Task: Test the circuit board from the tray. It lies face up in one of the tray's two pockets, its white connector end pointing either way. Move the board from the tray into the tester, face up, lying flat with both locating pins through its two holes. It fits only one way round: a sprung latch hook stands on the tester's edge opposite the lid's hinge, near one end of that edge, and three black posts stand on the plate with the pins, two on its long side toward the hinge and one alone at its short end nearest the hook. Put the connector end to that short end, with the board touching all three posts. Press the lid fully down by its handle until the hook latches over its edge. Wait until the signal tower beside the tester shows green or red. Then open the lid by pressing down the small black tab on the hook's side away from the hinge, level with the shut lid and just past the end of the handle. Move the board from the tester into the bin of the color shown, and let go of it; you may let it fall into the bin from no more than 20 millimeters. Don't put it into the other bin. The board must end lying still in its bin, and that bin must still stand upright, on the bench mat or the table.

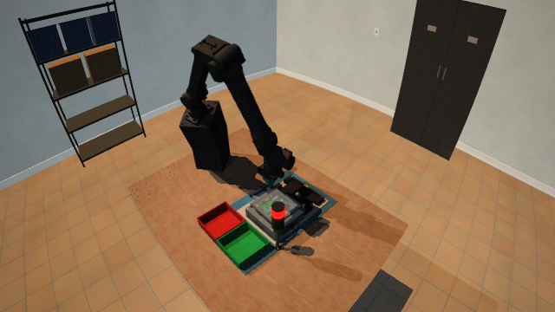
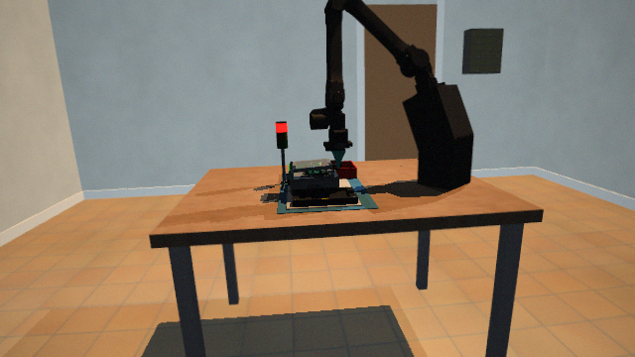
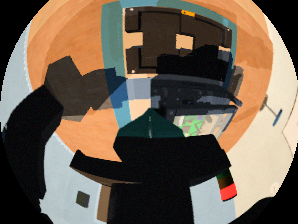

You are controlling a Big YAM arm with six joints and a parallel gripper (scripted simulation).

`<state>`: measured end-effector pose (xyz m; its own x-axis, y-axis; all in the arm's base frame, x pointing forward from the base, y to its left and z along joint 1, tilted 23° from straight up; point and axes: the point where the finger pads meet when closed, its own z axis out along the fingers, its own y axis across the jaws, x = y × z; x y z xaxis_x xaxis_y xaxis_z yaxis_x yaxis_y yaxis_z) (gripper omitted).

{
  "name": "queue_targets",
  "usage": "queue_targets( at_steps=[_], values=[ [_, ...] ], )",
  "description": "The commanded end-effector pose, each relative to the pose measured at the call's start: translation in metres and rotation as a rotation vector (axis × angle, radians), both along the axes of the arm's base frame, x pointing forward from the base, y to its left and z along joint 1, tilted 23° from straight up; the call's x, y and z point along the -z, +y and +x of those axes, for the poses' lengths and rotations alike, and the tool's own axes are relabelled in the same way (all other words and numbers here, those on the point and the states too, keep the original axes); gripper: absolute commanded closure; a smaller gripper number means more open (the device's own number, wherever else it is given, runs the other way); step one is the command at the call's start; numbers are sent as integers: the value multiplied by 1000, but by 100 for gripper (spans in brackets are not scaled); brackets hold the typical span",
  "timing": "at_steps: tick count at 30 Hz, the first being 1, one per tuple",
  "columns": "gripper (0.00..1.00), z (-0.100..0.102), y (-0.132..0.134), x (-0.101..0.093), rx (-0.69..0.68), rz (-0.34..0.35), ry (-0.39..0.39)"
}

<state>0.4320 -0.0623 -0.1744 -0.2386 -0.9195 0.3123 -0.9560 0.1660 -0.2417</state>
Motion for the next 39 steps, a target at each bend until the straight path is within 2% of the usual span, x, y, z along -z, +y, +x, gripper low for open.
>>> queue_targets(
  at_steps=[1, 3, 8, 10, 11, 12, 14, 16, 18, 19, 24, 34, 35, 39],
  values=[
    [100, 13, -6, -10, 26, 7, -29],
    [100, 4, 8, -20, 2, 6, -21],
    [100, -2, 21, -51, -1, 4, -22],
    [100, -2, 21, -51, -1, 4, -22],
    [100, 11, 24, -61, -2, 6, -46],
    [100, 5, 26, -64, -1, 5, -38],
    [100, -5, 28, -67, -1, 5, -22],
    [100, -5, 29, -70, -1, 6, -24],
    [100, -10, 29, -56, -2, 4, 7],
    [100, -11, 25, -56, 6, 4, 9],
    [100, -3, 25, -65, 6, 6, -22],
    [100, -2, 25, -65, 6, 6, -24],
    [74, -2, 25, -65, 6, 6, -24],
    [74, -2, 25, -65, 5, 6, -24]
  ],
)
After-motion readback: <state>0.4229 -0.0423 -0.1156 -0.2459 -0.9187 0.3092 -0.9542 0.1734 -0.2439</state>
